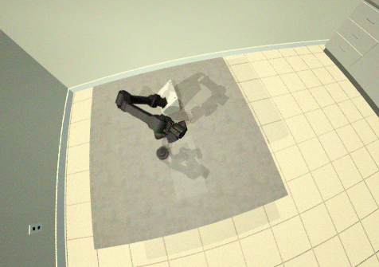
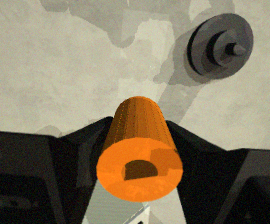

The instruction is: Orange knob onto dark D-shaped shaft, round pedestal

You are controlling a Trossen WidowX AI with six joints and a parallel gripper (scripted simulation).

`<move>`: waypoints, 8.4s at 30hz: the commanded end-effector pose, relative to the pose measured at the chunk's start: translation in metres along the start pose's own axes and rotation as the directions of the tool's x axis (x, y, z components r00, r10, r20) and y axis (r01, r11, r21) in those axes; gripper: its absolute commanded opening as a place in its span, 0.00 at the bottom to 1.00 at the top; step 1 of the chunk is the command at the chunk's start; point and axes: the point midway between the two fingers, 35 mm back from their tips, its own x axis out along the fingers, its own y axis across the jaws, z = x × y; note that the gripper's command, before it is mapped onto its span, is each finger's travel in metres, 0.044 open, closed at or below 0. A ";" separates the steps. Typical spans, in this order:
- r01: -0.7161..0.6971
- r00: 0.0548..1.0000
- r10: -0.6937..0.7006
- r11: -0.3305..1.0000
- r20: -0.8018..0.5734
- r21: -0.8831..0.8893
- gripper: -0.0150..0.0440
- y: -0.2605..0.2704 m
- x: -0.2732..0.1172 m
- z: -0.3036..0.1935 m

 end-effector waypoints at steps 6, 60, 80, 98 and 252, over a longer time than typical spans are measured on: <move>-0.006 1.000 0.006 1.000 0.014 0.003 0.25 -0.018 0.004 0.019; 0.031 0.999 -0.031 0.999 0.016 0.016 0.25 -0.111 0.056 0.067; 0.031 0.999 -0.031 0.999 0.016 0.016 0.25 -0.111 0.060 0.065; 0.032 0.999 -0.031 0.997 0.016 -0.069 0.25 -0.110 0.054 0.064; 0.034 0.999 -0.031 0.818 0.016 -0.574 0.25 -0.111 0.054 0.070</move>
